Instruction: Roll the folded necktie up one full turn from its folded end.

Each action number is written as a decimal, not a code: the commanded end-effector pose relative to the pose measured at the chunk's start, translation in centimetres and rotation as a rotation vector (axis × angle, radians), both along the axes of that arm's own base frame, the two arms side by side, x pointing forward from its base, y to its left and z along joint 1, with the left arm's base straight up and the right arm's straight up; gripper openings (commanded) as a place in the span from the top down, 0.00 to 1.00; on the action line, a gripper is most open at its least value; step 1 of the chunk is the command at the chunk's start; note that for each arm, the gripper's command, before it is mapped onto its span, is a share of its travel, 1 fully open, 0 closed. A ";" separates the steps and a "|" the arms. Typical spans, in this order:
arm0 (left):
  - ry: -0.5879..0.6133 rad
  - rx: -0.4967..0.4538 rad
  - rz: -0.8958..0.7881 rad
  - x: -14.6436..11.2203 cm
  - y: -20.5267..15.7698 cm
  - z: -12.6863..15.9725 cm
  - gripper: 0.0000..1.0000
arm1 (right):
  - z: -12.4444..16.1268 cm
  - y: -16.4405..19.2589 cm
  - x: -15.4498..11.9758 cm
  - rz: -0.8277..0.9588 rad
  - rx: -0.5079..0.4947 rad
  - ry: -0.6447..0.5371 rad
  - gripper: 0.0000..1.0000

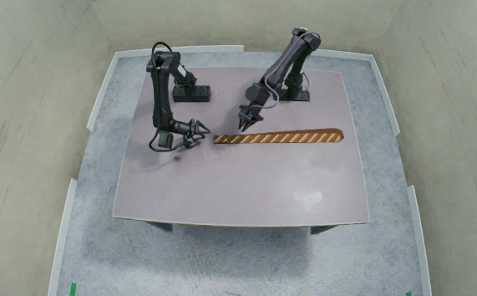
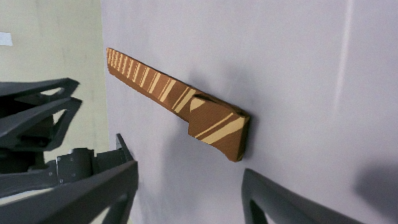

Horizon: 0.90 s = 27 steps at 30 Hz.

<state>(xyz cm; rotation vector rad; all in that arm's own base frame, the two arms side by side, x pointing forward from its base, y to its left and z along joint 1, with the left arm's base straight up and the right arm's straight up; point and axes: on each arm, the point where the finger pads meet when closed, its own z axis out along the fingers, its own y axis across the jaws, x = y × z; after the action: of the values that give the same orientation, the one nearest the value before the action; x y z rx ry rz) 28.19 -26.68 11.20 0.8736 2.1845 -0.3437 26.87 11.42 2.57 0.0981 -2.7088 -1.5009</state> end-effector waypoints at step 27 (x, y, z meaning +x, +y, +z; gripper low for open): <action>0.057 0.002 -0.092 -0.9 -4.0 -2.9 0.96 | 0.8 0.9 0.5 -0.013 0.026 -0.037 0.47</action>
<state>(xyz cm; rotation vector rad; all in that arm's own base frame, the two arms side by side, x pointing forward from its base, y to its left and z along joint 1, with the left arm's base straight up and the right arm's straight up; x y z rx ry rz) 26.28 -28.43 6.29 0.9937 2.2780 -0.3597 27.06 11.82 2.40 0.0918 -2.7171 -1.5010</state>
